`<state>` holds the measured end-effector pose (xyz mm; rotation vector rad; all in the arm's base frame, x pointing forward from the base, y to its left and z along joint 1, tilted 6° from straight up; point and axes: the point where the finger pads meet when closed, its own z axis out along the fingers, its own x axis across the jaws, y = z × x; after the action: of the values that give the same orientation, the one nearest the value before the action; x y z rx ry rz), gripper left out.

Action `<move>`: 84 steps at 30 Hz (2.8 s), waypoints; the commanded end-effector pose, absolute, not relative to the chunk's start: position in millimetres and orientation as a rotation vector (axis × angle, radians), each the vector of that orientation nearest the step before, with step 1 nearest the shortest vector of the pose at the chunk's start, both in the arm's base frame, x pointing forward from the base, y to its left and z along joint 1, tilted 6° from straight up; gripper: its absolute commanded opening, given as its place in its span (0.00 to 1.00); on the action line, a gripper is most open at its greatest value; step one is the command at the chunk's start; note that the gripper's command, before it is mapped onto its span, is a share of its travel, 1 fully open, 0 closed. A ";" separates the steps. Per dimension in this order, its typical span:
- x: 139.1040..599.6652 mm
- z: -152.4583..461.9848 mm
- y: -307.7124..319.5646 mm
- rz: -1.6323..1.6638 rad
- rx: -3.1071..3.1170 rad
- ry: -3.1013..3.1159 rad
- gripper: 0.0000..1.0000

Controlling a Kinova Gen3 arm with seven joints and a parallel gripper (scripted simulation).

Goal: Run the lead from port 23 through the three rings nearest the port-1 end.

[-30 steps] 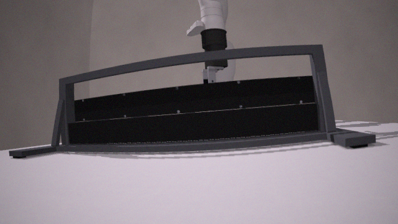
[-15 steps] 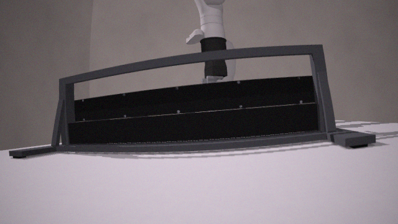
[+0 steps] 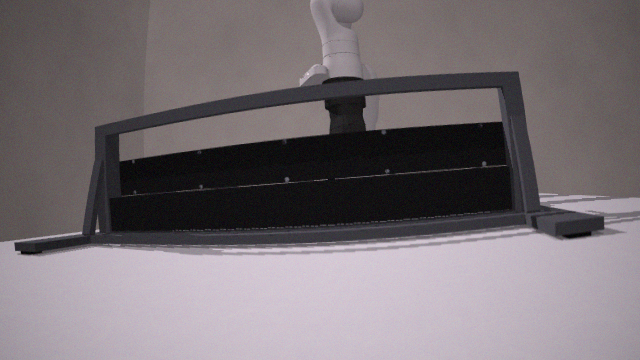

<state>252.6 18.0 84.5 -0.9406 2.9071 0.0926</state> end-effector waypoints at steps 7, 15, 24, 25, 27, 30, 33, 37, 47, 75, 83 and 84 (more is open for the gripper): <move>247.2 60.0 29.0 0.118 -0.989 2.907 0.67; 247.6 48.6 30.0 0.118 -0.989 2.907 0.67; 247.9 38.4 30.9 0.118 -0.989 2.907 0.67; 247.9 37.7 31.0 0.118 -0.989 2.907 0.67; 247.9 37.7 31.0 0.118 -0.989 2.907 0.67; 248.0 36.0 31.2 0.118 -0.989 2.907 0.67; 248.0 34.8 31.3 0.118 -0.989 2.907 0.67; 248.0 34.0 31.3 0.118 -0.989 2.907 0.67; 248.0 33.8 31.4 0.118 -0.989 2.907 0.67; 248.0 33.8 31.4 0.118 -0.989 2.907 0.67; 248.0 33.8 31.4 0.118 -0.989 2.907 0.67; 248.0 33.7 31.4 0.118 -0.989 2.907 0.67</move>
<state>247.8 31.4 33.6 -0.9890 2.9081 0.1190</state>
